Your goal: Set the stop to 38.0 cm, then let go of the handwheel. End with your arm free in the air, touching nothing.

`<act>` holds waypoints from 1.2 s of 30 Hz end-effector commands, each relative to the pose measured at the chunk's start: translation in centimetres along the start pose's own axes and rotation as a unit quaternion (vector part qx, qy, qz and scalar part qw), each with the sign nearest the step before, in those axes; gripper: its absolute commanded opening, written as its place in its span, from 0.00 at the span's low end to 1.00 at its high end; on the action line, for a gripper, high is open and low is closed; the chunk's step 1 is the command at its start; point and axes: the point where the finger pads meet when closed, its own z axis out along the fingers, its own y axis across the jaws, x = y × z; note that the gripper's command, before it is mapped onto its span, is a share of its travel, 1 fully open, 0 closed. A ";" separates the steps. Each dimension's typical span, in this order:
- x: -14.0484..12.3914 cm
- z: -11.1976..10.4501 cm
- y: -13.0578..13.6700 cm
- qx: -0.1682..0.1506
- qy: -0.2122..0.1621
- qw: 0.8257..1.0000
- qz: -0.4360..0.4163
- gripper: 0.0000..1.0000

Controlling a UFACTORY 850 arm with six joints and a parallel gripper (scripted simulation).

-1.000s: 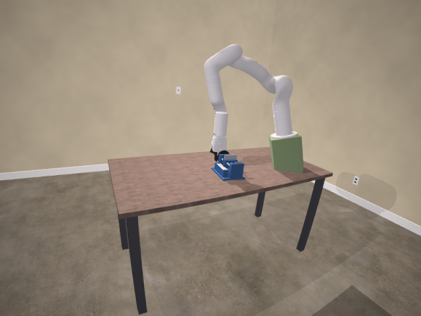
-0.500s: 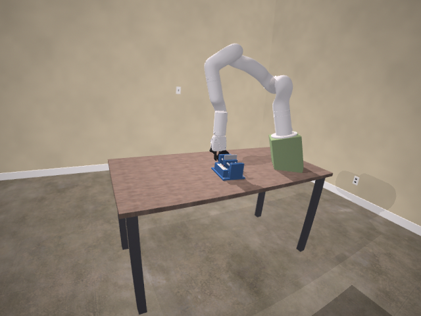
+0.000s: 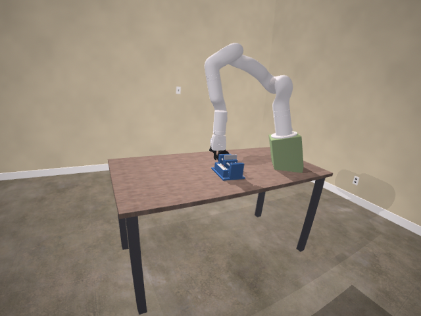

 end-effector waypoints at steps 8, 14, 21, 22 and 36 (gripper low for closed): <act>0.0 -0.4 -0.1 0.000 0.000 1.000 0.000 0.06; 0.0 -0.5 -0.2 0.000 0.000 1.000 0.000 0.06; 0.0 -0.7 -0.2 0.000 0.000 1.000 0.000 0.06; 0.0 -0.7 -0.2 0.000 0.000 1.000 0.000 0.06; 0.0 -1.0 -0.3 0.000 0.000 1.000 0.000 0.06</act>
